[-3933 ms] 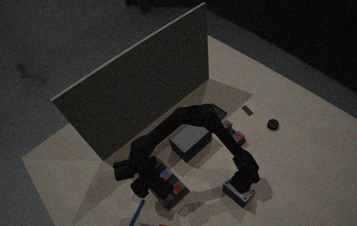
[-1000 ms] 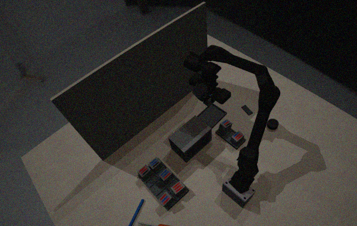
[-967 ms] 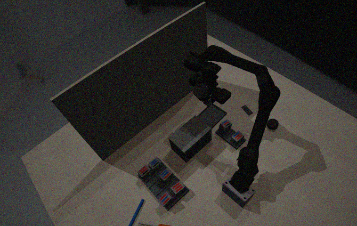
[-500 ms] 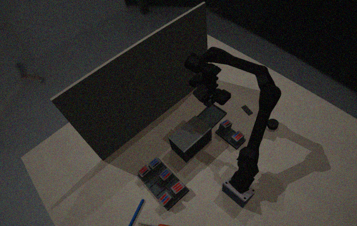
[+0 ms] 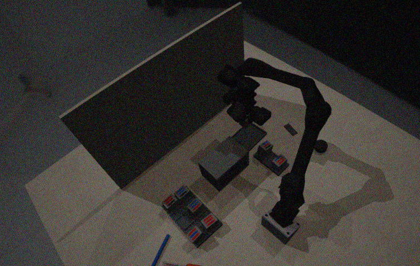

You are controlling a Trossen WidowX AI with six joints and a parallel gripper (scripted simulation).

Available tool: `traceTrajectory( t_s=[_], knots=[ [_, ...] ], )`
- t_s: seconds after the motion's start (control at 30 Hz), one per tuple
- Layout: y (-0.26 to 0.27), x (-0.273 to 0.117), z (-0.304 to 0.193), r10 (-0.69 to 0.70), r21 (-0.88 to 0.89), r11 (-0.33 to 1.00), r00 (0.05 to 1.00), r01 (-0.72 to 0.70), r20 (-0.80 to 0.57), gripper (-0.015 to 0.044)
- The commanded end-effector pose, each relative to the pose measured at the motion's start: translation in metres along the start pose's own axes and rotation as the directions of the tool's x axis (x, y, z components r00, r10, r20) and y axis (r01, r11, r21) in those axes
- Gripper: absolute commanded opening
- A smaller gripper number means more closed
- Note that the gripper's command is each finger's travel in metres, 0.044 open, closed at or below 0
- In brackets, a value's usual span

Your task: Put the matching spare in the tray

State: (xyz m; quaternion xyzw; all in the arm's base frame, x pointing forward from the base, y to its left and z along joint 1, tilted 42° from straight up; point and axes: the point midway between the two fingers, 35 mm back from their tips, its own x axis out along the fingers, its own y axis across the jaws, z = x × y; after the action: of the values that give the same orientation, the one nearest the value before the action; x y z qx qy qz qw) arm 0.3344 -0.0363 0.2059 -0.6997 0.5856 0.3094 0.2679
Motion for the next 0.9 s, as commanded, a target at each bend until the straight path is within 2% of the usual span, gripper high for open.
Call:
traceTrajectory(
  t_s=[0.0, 0.87],
  knots=[
    [0.000, 0.004, 0.000, 0.000, -0.004, 1.000, 1.000, 0.000, -0.001, 0.0000],
    [-0.001, 0.023, 0.000, 0.000, -0.003, 1.000, 1.000, 0.000, -0.001, 0.0000]
  ],
)
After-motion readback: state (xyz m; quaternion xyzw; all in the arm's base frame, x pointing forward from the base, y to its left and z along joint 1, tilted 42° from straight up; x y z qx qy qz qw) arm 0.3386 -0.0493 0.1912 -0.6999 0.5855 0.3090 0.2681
